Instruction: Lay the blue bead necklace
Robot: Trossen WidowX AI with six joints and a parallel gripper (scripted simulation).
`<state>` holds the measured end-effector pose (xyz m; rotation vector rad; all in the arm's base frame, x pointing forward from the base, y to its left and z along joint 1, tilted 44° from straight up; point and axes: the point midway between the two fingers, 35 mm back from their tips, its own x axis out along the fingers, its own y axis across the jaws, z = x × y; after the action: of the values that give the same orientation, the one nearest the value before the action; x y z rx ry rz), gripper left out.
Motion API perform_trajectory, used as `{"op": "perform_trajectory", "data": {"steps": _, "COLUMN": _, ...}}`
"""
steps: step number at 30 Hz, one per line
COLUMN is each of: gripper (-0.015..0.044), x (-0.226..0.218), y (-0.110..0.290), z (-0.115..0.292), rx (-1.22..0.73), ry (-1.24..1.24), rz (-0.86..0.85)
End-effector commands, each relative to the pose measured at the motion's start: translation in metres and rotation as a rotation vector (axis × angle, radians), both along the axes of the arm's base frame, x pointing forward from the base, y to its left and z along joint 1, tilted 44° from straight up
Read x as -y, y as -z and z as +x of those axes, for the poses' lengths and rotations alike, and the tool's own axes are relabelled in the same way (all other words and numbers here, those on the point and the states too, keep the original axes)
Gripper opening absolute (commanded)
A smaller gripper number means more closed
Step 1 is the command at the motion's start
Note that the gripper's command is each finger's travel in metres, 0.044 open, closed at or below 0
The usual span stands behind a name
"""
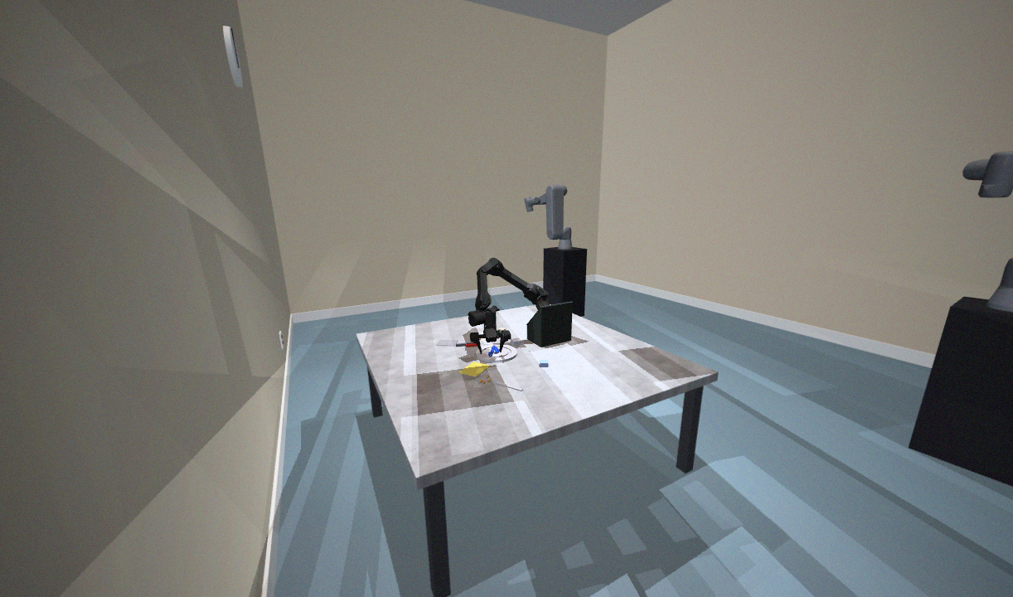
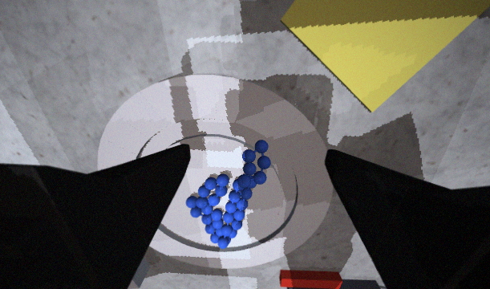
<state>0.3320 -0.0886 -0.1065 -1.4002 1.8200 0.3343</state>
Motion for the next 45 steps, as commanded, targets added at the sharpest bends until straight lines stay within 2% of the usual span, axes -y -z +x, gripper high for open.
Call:
{"op": "perform_trajectory", "data": {"steps": 1, "gripper": 0.0361, "x": 0.001, "y": -0.005, "z": -0.002, "rx": 0.091, "ry": 0.094, "rz": -0.009}}
{"op": "perform_trajectory", "data": {"steps": 3, "gripper": 0.031, "x": 0.003, "y": -0.01, "z": -0.005, "rx": 0.23, "ry": 0.239, "rz": -0.023}}
{"op": "perform_trajectory", "data": {"steps": 21, "gripper": 0.031, "x": 0.02, "y": -0.053, "z": -0.039, "rx": 1.484, "ry": 1.547, "rz": -0.15}}
{"op": "perform_trajectory", "data": {"steps": 30, "gripper": 0.031, "x": 0.025, "y": -0.065, "z": -0.052, "rx": 1.894, "ry": 1.973, "rz": -0.192}}
{"op": "perform_trajectory", "data": {"steps": 45, "gripper": 0.031, "x": 0.025, "y": -0.066, "z": -0.053, "rx": 1.935, "ry": 2.015, "rz": -0.197}}
